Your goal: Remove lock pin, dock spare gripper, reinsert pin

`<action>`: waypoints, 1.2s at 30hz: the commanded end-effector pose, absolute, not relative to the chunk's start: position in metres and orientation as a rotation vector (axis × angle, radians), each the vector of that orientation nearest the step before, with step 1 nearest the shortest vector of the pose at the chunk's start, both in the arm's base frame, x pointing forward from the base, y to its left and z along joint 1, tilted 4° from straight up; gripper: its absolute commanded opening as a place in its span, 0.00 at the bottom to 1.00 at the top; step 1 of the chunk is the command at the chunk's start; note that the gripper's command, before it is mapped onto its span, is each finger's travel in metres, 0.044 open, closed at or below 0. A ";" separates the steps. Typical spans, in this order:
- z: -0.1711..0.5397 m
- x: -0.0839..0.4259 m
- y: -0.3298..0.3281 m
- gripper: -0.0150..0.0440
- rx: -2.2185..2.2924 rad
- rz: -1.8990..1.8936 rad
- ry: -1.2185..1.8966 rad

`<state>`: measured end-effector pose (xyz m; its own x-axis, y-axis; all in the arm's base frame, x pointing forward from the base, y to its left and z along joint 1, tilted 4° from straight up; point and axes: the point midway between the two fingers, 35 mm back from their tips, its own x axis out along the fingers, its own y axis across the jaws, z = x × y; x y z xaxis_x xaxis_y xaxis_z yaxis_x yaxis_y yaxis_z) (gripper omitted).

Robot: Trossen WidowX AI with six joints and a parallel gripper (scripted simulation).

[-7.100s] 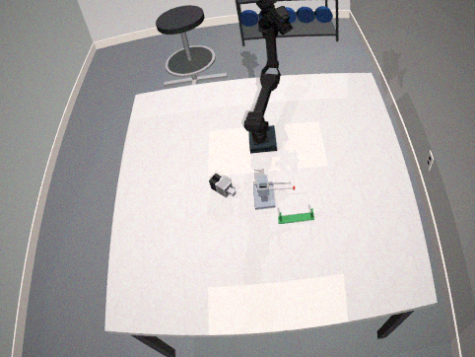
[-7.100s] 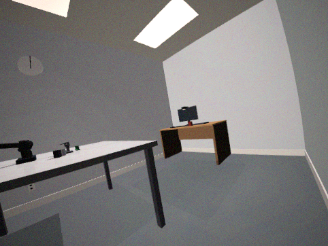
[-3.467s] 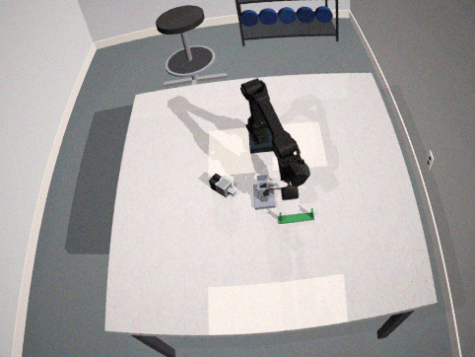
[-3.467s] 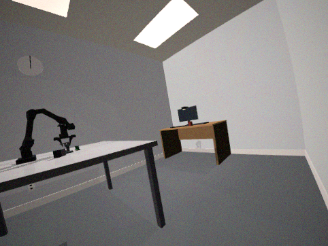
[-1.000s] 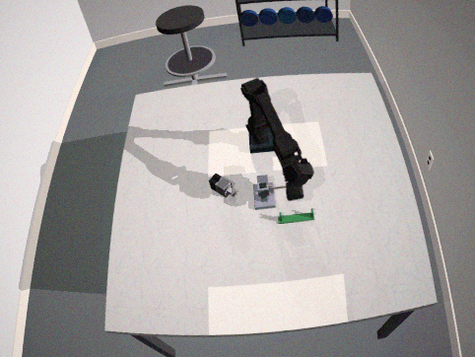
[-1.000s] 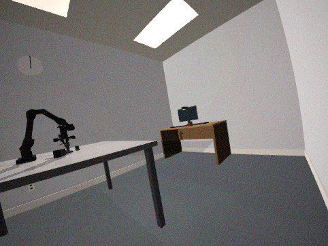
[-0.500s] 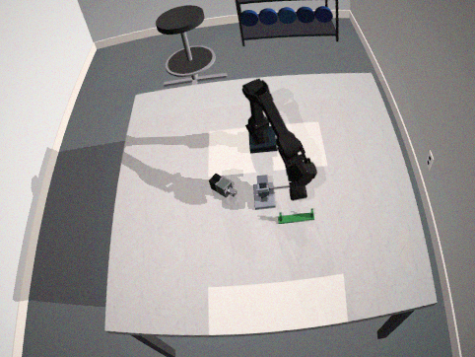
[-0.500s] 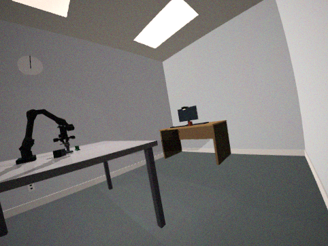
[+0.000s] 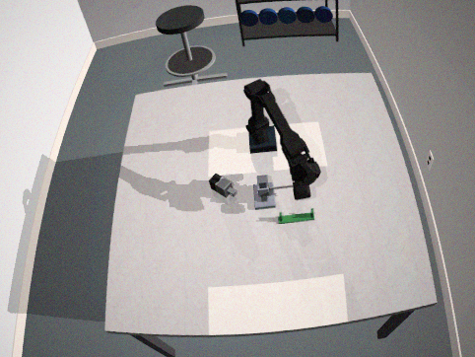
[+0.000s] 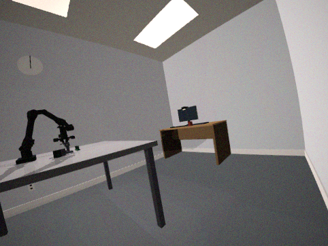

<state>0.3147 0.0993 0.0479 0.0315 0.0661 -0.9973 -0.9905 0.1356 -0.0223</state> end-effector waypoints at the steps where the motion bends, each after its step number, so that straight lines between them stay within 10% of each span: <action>1: 0.049 0.316 0.102 0.25 -1.073 1.116 1.206; 36: 0.067 0.318 0.129 0.25 -1.071 1.127 1.210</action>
<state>0.3173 0.1287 0.0604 0.0195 0.0631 -0.9978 -0.9910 0.1336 -0.0109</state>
